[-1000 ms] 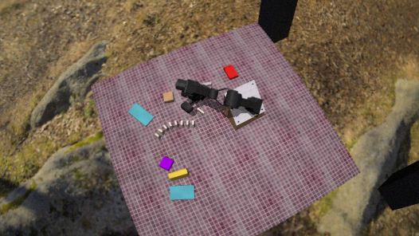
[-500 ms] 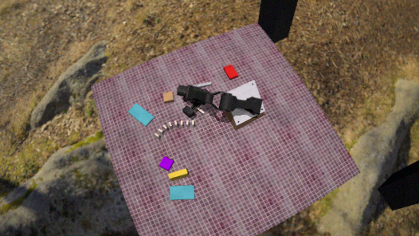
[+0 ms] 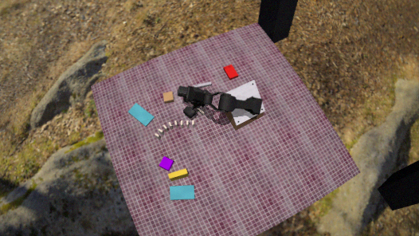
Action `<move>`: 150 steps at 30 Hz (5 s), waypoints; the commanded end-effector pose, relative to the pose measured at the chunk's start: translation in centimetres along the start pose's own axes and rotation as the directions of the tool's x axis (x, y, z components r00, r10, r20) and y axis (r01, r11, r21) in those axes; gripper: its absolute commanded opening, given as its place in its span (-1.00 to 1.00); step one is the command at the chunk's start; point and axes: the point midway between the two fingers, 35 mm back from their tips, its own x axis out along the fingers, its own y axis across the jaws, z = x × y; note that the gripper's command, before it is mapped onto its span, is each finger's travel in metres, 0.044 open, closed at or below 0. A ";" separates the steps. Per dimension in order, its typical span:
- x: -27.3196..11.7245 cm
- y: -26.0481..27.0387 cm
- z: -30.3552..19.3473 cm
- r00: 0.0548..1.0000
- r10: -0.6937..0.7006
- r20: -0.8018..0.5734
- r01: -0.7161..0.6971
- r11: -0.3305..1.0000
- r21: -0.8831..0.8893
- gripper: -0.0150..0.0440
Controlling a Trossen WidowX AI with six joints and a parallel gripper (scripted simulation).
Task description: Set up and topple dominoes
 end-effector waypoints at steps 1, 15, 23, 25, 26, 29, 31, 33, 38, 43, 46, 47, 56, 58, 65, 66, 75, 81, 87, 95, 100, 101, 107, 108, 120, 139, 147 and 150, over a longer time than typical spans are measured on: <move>0.1 0.0 -0.1 1.000 0.003 -0.002 -0.003 1.000 0.003 0.20; 0.1 0.0 -0.1 1.000 0.003 -0.002 -0.003 1.000 0.003 -0.40; -7.1 0.3 0.2 1.000 0.001 0.001 -0.001 1.000 0.004 -0.40; -9.7 0.5 0.3 1.000 0.001 0.002 -0.001 1.000 0.004 -0.40; -11.0 0.5 0.4 1.000 0.000 0.002 0.000 1.000 0.004 -0.40; -14.8 0.7 0.5 1.000 0.000 0.003 0.000 1.000 0.004 -0.40; -15.6 0.7 0.5 1.000 -0.001 0.004 0.001 1.000 0.005 -0.40; -15.6 0.7 0.5 1.000 -0.001 0.004 0.001 1.000 0.005 -0.40; -15.9 2.3 -1.3 1.000 -0.008 0.014 0.009 0.998 -0.061 -0.40; -16.5 6.9 -8.2 0.999 -0.023 0.040 0.034 0.956 -0.292 -0.40; -16.5 8.9 -12.8 0.999 -0.009 0.041 0.025 0.913 -0.408 -0.40; -16.5 9.4 -14.4 0.999 -0.003 0.037 0.019 0.895 -0.445 -0.40; -15.6 10.5 -23.4 1.000 0.004 -0.013 -0.012 0.750 -0.661 -0.40; -15.6 10.5 -23.4 1.000 0.004 -0.013 -0.012 0.750 -0.661 -0.40; -13.9 9.5 -23.2 0.992 -0.067 0.108 0.122 0.733 -0.669 -0.40; -13.7 9.4 -23.2 0.988 -0.077 0.131 0.145 0.729 -0.669 -0.40; -11.8 8.4 -22.6 0.933 -0.120 0.340 0.324 0.693 -0.644 -0.40; -11.0 8.1 -22.2 0.875 -0.104 0.473 0.411 0.676 -0.611 -0.40; -10.4 8.0 -21.9 0.804 -0.056 0.591 0.469 0.672 -0.573 -0.40; -10.1 8.2 -21.9 0.696 0.048 0.716 0.497 0.688 -0.529 -0.40; -10.0 8.5 -22.1 0.623 0.129 0.771 0.486 0.709 -0.511 -0.40; -10.0 8.5 -22.1 0.608 0.147 0.780 0.482 0.713 -0.509 -0.40; -10.2 8.8 -22.6 0.515 0.255 0.818 0.437 0.743 -0.507 -0.40; -10.2 8.9 -22.7 0.500 0.273 0.822 0.427 0.748 -0.508 -0.40; -11.0 9.0 -24.3 0.308 0.485 0.819 0.248 0.790 -0.561 -0.40; -12.4 8.1 -26.2 0.108 0.655 0.748 -0.023 0.754 -0.656 -0.40; -12.4 8.1 -26.2 0.108 0.655 0.748 -0.023 0.754 -0.656 -0.40; -12.4 8.1 -26.2 0.108 0.655 0.748 -0.023 0.754 -0.656 -0.40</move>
